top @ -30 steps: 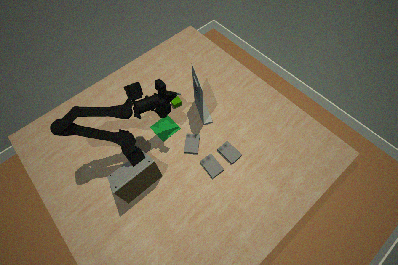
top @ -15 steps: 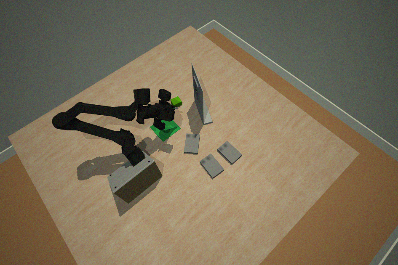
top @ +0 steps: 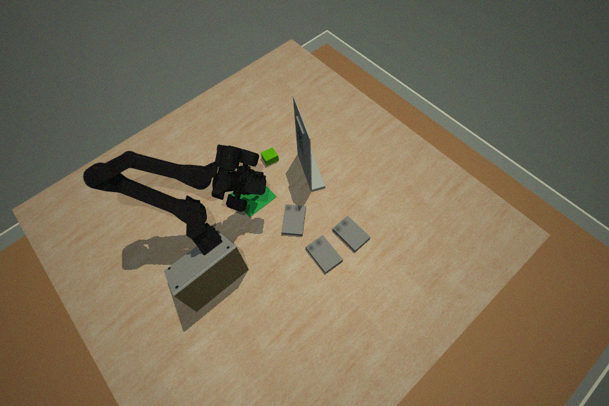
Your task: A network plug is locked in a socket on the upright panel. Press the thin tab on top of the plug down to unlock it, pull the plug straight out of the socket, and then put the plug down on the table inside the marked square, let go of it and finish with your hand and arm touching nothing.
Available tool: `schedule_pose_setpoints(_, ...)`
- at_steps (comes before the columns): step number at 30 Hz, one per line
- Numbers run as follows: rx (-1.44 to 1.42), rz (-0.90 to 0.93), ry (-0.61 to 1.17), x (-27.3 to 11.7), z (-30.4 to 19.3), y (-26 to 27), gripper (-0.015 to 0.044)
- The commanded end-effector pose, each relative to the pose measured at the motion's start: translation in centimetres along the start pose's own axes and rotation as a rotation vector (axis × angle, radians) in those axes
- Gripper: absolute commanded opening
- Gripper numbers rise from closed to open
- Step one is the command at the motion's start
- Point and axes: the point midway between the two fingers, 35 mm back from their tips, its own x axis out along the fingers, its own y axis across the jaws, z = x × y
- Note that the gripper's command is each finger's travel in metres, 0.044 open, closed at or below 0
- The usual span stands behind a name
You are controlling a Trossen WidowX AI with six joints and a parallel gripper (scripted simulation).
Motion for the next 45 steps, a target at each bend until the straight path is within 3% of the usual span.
schedule_pose_setpoints(1, -0.010, -0.032, 0.081, 0.0, -0.8, -1.2, 0.0000)
schedule_pose_setpoints(45, -0.013, -0.051, 0.091, 2.4, -0.5, -2.8, 0.0000)
